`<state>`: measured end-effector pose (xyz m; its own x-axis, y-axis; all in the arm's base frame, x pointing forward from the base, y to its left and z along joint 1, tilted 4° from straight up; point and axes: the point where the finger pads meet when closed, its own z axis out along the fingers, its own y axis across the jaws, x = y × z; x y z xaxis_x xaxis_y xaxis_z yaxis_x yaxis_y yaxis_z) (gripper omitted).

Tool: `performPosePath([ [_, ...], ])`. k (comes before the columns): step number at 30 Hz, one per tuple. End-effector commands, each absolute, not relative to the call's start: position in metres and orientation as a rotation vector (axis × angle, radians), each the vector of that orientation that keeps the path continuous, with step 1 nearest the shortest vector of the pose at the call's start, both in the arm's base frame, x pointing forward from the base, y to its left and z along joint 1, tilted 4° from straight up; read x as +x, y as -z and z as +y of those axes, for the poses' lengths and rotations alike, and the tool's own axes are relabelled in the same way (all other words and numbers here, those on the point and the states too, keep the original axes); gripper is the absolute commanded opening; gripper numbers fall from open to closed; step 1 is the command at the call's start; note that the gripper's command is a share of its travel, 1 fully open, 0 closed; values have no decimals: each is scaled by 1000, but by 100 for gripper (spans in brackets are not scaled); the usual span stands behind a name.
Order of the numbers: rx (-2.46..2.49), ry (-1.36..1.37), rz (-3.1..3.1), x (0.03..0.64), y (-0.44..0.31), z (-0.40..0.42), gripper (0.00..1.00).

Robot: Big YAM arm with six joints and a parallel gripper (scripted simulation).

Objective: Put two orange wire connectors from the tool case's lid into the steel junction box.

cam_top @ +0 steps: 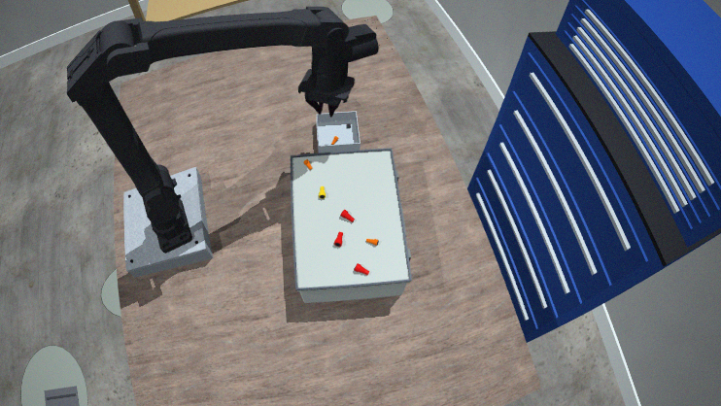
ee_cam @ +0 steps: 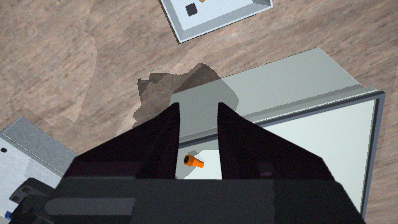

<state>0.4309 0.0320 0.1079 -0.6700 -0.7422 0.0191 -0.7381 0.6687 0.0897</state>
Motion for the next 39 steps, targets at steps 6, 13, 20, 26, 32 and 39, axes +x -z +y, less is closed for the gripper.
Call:
performPosePath([
  [6, 1638, 85, -2704, 424, -130, 9, 25],
  [13, 1899, 77, -2539, 405, -128, -11, 25],
  [20, 2112, 71, -2370, 387, -126, -26, 25],
  [26, 2276, 66, -2216, 372, -124, -37, 25],
  [32, 2417, 63, -2063, 358, -121, -47, 25],
  [39, 2436, 53, -2048, 364, -124, -46, 25],
])
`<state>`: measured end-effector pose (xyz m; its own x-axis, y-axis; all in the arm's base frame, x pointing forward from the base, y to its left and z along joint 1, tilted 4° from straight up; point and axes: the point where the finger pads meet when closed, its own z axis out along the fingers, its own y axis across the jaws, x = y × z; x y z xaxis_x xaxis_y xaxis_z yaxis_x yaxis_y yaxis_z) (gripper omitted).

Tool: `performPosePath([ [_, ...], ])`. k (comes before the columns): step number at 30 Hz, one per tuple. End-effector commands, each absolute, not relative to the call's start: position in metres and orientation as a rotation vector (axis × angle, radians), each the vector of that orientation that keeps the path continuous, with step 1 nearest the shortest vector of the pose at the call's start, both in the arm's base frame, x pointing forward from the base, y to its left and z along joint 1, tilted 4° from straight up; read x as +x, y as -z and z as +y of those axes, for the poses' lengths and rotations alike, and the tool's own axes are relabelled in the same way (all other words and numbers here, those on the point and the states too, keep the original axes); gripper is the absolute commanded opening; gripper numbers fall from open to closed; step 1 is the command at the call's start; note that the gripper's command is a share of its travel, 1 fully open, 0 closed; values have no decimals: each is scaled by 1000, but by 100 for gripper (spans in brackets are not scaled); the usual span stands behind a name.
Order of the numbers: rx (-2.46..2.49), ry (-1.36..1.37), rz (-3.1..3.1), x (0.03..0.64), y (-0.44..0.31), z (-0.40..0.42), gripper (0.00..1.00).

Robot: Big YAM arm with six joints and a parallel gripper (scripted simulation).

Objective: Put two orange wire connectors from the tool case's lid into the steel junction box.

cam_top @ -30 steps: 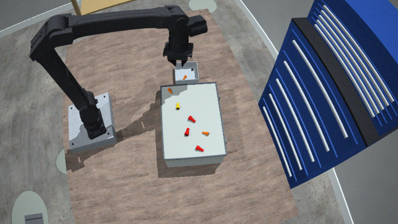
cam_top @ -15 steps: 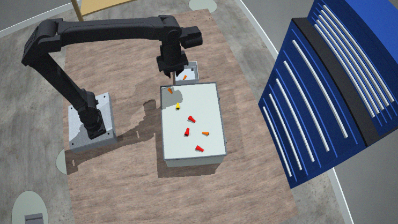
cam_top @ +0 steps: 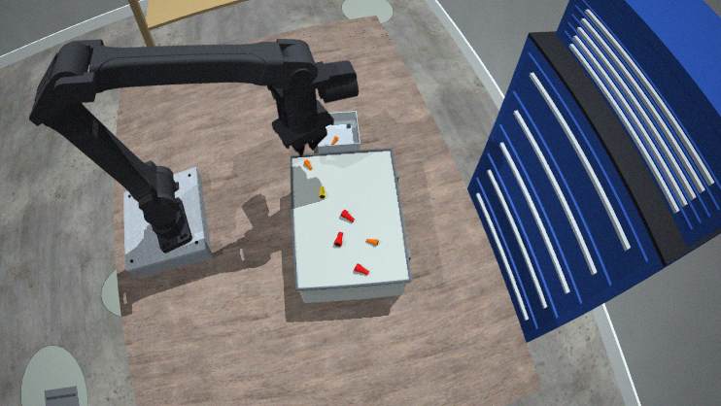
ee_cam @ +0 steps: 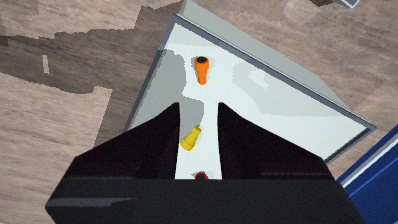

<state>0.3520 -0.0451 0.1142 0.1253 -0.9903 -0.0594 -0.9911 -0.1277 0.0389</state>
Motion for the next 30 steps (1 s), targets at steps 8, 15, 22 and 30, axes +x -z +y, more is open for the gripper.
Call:
performPosePath([
  [8, -2390, -69, 1987, 364, -103, -42, 25],
  [15, -2398, -93, 1992, 358, -73, -40, 25],
  [22, -2384, -59, 1989, 370, -81, -43, 25],
  [30, -2378, -45, 1989, 374, -84, -44, 25],
])
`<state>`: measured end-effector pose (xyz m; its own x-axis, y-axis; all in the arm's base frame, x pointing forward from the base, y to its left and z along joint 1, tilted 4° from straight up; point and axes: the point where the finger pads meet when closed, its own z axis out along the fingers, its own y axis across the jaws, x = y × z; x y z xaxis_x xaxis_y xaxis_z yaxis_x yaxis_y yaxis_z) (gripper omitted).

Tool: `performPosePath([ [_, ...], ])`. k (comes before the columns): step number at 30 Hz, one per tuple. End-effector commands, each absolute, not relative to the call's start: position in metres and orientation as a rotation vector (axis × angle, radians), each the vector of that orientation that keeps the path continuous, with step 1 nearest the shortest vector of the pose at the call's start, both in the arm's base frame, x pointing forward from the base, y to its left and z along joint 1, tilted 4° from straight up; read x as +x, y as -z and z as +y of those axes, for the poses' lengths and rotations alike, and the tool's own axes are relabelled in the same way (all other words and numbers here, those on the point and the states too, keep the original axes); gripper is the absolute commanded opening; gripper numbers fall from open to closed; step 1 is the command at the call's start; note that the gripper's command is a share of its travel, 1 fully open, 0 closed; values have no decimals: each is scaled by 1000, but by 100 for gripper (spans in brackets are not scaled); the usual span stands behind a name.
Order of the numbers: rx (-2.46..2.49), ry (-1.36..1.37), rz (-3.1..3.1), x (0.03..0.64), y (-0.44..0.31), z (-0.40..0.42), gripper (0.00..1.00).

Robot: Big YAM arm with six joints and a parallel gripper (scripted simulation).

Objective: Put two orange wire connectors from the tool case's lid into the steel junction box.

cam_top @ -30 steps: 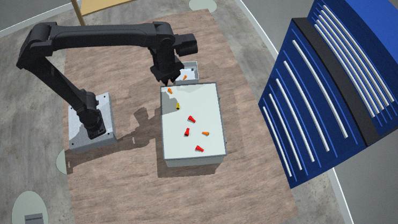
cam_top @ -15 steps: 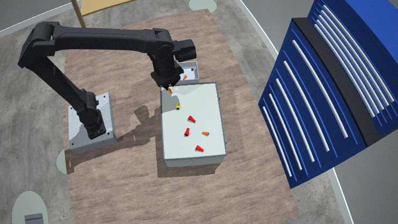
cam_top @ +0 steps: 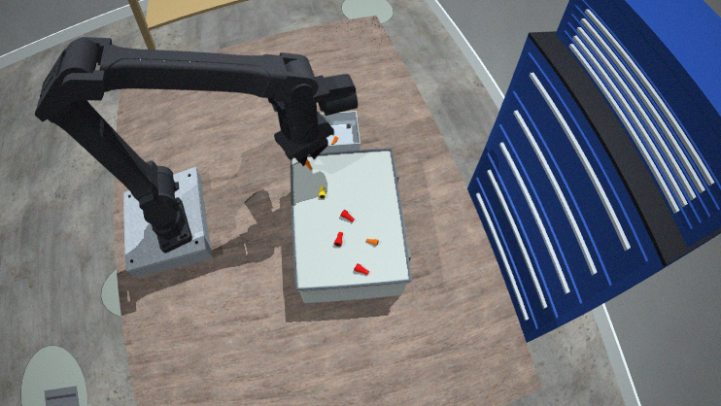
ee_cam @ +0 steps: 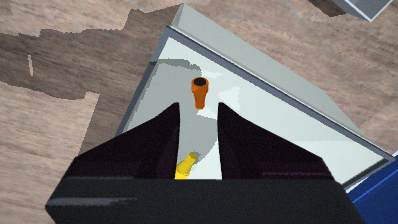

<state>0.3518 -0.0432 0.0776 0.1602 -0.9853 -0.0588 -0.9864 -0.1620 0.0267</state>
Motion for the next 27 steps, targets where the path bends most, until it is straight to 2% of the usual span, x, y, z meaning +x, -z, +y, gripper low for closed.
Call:
performPosePath([
  [1, -2379, -49, 1990, 373, -83, -44, 25],
  [27, -2383, -66, 1995, 369, -79, -42, 25],
])
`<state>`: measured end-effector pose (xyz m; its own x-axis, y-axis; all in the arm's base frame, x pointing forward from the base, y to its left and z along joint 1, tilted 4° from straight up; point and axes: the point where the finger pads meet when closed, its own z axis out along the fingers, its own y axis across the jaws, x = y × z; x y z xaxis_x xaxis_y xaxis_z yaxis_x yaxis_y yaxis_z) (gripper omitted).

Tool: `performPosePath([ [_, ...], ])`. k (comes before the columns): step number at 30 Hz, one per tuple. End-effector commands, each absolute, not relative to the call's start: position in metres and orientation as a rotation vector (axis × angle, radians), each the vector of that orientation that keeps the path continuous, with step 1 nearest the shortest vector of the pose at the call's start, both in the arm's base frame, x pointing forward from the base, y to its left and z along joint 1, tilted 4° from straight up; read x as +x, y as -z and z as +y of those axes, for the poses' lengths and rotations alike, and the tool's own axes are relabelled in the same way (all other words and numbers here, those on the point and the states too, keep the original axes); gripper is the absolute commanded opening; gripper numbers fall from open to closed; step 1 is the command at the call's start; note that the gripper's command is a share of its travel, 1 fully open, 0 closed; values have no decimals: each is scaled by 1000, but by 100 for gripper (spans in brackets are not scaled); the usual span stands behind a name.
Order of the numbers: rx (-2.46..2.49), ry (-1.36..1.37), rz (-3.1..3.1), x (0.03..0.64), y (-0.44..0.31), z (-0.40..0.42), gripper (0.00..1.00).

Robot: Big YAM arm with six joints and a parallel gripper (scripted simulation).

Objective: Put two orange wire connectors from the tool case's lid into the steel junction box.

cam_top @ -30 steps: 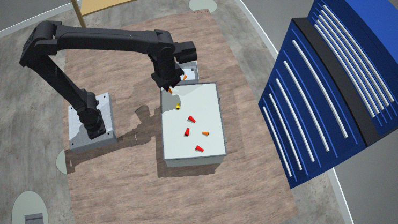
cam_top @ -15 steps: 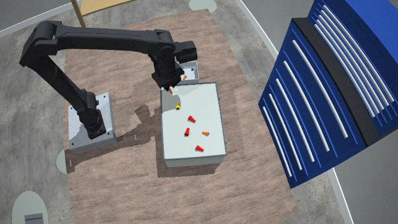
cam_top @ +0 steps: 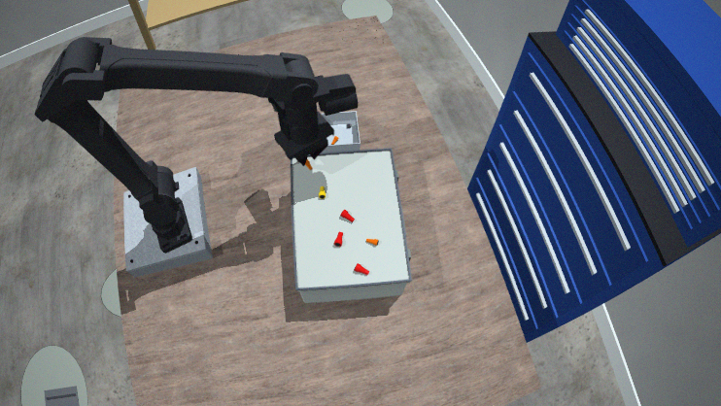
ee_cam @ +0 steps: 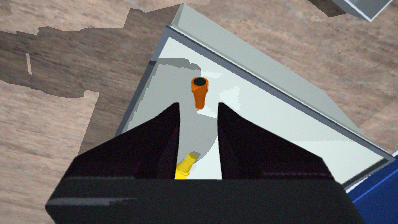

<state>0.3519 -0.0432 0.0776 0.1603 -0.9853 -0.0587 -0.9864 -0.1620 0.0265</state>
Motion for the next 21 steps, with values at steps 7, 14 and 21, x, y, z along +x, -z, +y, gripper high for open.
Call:
performPosePath([
  [7, -2381, -59, 1993, 371, -81, -42, 25],
  [14, -2386, -78, 1998, 365, -67, -40, 25],
  [21, -2384, -97, 2012, 358, -50, -39, 25],
])
